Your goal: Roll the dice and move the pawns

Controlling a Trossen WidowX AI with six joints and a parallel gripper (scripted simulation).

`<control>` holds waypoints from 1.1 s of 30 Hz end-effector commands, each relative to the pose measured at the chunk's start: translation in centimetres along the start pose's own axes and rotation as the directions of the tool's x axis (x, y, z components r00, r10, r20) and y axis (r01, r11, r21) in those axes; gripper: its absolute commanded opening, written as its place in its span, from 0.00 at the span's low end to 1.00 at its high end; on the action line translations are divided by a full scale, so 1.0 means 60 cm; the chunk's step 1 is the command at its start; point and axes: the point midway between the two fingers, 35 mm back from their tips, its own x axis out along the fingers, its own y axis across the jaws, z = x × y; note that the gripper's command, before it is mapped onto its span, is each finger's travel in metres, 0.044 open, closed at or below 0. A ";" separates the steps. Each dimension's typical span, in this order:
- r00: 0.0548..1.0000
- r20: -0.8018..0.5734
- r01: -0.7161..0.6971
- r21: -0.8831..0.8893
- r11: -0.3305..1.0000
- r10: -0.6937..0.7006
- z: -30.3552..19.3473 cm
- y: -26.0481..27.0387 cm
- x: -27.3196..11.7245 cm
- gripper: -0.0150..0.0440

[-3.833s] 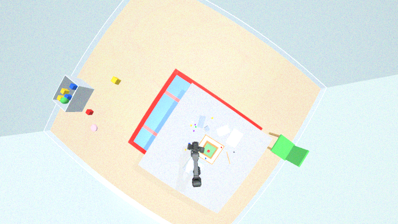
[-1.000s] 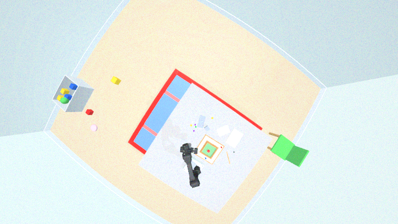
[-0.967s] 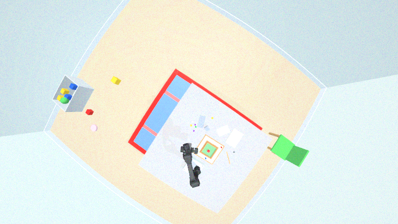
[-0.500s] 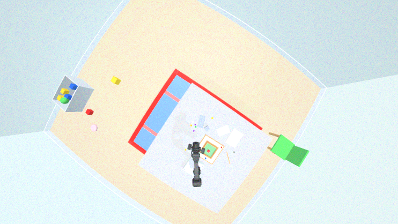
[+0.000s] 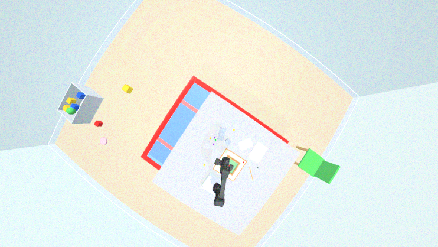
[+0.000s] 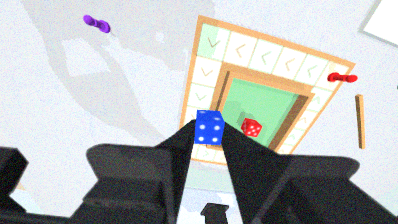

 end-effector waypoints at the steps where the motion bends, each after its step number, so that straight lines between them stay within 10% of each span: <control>1: 1.000 -0.005 0.010 0.027 1.000 -0.010 0.002 -0.037 0.007 0.25; 26: 1.000 -0.014 0.015 0.169 0.985 -0.013 -0.012 -0.235 0.031 0.25; 33: 0.985 0.170 0.010 0.175 0.984 -0.040 -0.002 -0.236 0.043 0.25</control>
